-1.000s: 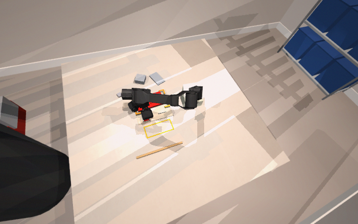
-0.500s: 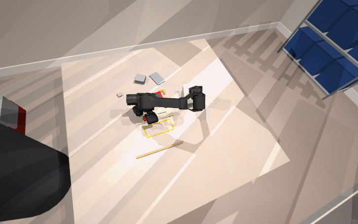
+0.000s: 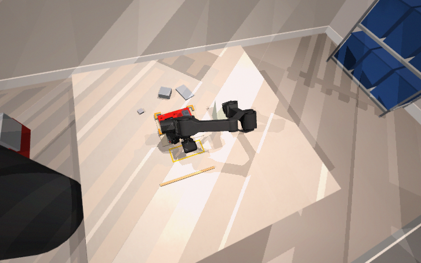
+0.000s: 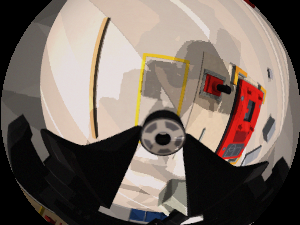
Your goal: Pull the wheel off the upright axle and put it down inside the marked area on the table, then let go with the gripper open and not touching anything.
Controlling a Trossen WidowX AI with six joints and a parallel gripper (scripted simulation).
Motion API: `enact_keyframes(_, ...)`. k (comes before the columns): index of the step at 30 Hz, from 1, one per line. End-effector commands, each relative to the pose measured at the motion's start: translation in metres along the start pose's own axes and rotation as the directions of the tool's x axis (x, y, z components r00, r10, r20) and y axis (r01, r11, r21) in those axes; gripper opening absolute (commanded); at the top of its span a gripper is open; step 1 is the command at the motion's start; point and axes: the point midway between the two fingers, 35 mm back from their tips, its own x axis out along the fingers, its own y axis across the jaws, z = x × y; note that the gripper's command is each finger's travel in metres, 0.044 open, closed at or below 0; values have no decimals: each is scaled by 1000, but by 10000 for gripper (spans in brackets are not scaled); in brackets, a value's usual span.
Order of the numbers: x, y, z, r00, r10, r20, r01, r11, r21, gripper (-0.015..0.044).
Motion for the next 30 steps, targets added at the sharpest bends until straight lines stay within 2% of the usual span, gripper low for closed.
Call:
enact_keyframes(1, -2, 7, -6, 1000, 4, 7, -4, 1000, 1, 0)
enact_keyframes(12, 24, 7, -4, 1000, 4, 7, -4, 1000, 1, 0)
enact_keyframes(26, 98, 9, -5, 1000, 8, 8, -8, 1000, 1, 0)
enact_keyframes(30, 102, 9, -5, 1000, 9, 8, -9, 1000, 1, 0)
